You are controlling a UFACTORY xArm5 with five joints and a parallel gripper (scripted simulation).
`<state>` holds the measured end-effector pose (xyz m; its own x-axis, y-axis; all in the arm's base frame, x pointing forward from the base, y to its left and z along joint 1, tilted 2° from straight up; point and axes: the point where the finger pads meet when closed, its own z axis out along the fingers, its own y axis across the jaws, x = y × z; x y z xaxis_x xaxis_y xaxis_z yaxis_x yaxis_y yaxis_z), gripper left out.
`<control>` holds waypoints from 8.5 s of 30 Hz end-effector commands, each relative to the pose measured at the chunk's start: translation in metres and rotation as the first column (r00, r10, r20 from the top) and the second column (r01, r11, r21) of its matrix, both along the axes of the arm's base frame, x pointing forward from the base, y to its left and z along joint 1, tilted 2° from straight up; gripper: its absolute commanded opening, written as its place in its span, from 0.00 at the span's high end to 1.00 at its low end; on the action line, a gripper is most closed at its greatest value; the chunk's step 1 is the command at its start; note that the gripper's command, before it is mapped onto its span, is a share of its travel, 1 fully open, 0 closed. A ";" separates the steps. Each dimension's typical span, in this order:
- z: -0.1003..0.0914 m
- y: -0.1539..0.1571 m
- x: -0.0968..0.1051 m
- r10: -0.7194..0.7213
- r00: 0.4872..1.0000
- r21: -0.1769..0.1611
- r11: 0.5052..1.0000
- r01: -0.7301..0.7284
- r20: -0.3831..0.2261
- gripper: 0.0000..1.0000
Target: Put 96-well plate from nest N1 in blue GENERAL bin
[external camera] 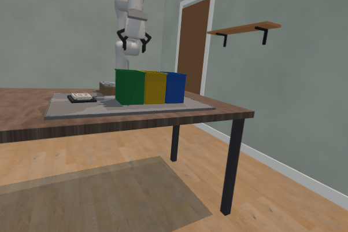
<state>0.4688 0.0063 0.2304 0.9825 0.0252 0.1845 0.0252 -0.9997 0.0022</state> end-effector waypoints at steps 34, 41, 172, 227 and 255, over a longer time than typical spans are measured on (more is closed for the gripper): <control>-0.008 -0.099 -0.092 0.224 0.954 0.006 0.974 -0.228 -0.200 0.00; -0.015 -0.131 -0.106 0.224 0.954 0.008 0.974 -0.228 -0.201 0.00; -0.169 -0.251 -0.164 0.226 0.954 0.016 0.974 -0.227 -0.199 0.00; -0.244 -0.249 -0.165 0.226 0.954 0.017 0.974 -0.227 -0.199 0.00; -0.255 -0.249 -0.165 0.226 0.954 0.017 0.974 -0.227 -0.199 0.00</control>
